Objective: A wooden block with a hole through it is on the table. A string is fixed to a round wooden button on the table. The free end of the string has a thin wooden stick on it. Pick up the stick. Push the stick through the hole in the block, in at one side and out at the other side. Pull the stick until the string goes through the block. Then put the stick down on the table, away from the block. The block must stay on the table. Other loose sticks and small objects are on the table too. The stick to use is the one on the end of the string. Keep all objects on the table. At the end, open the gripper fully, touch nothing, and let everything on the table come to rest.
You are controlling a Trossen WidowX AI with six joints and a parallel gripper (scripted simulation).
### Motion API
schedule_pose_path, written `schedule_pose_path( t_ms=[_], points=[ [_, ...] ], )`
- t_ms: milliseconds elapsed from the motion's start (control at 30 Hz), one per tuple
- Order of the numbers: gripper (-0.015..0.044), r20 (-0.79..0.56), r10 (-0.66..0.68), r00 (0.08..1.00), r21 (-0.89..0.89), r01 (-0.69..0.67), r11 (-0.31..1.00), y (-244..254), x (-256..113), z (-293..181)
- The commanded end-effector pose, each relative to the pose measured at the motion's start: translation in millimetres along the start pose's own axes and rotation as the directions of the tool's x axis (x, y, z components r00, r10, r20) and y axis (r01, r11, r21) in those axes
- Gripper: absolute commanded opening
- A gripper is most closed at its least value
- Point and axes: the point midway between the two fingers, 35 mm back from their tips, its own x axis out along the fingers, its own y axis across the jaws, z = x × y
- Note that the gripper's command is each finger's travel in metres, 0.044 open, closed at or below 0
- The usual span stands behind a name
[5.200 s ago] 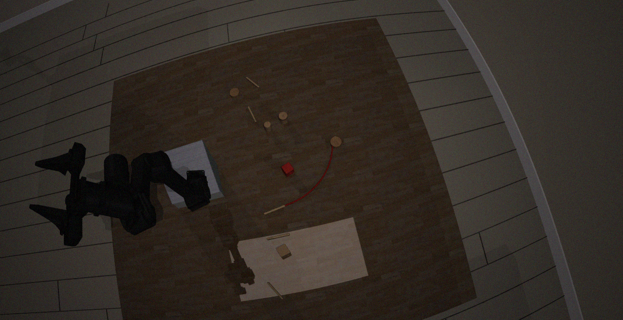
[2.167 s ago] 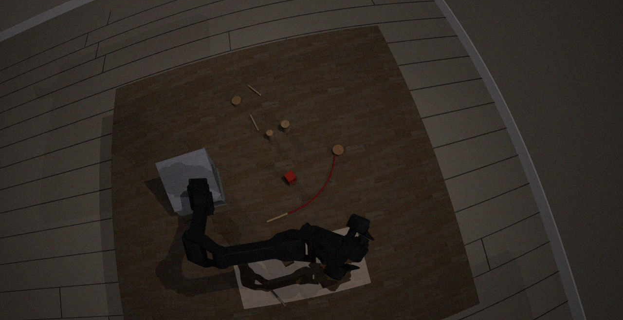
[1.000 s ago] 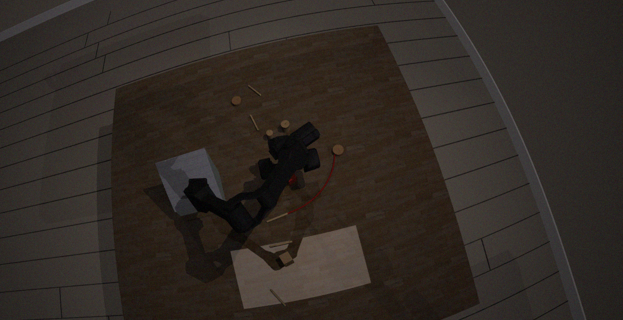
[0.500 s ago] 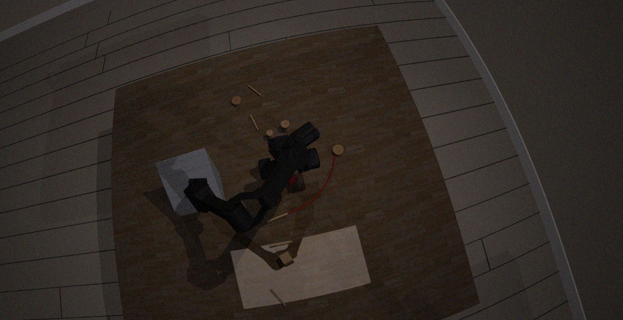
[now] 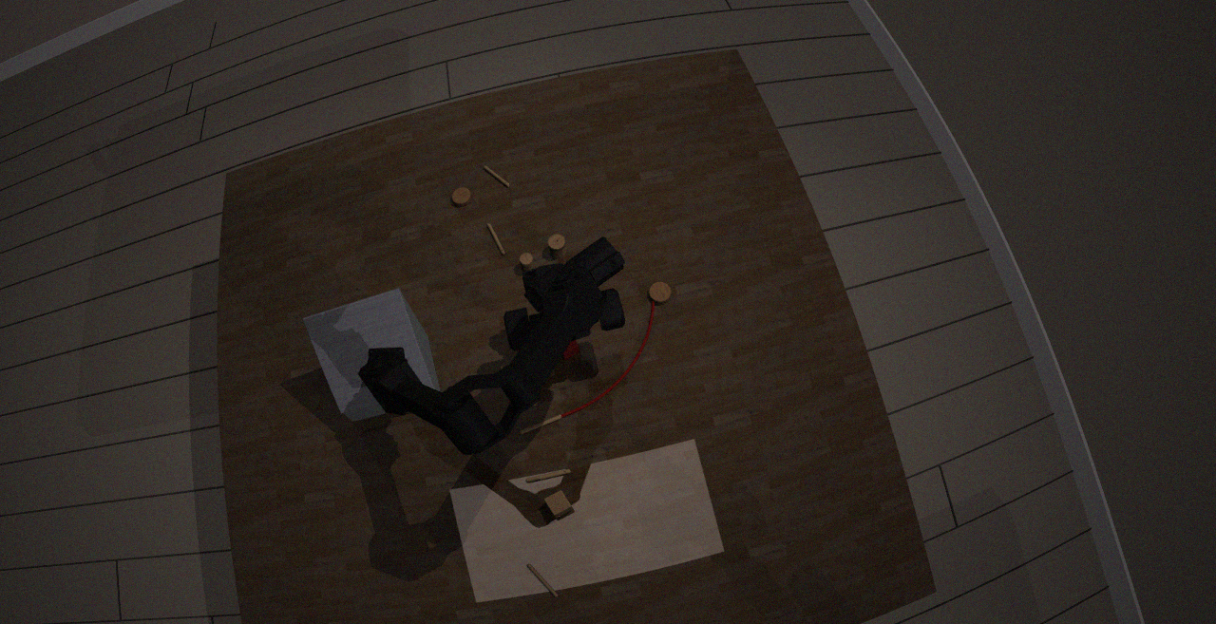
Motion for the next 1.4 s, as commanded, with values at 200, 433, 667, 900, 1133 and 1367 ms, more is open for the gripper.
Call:
schedule_pose_path(
  t_ms=[200,433,667,900,1133,1367],
  points=[
    [0.0000,0.000,0.000,1.000,0.000,0.000,1.000,0.0,-0.1,0.0],
    [0.0079,0.000,0.000,1.000,0.000,0.000,1.000,0.0,0.0,0.0],
    [0.0245,0.000,0.000,1.000,0.000,0.000,1.000,0.0,0.0,0.0],
    [0.0087,0.000,0.000,1.000,0.000,0.000,1.000,0.0,0.0,0.0],
    [0.0000,0.000,0.000,1.000,0.000,0.000,1.000,0.0,0.0,0.0],
    [0.0000,0.000,0.000,1.000,0.000,0.000,1.000,0.0,0.1,0.0]
  ],
)
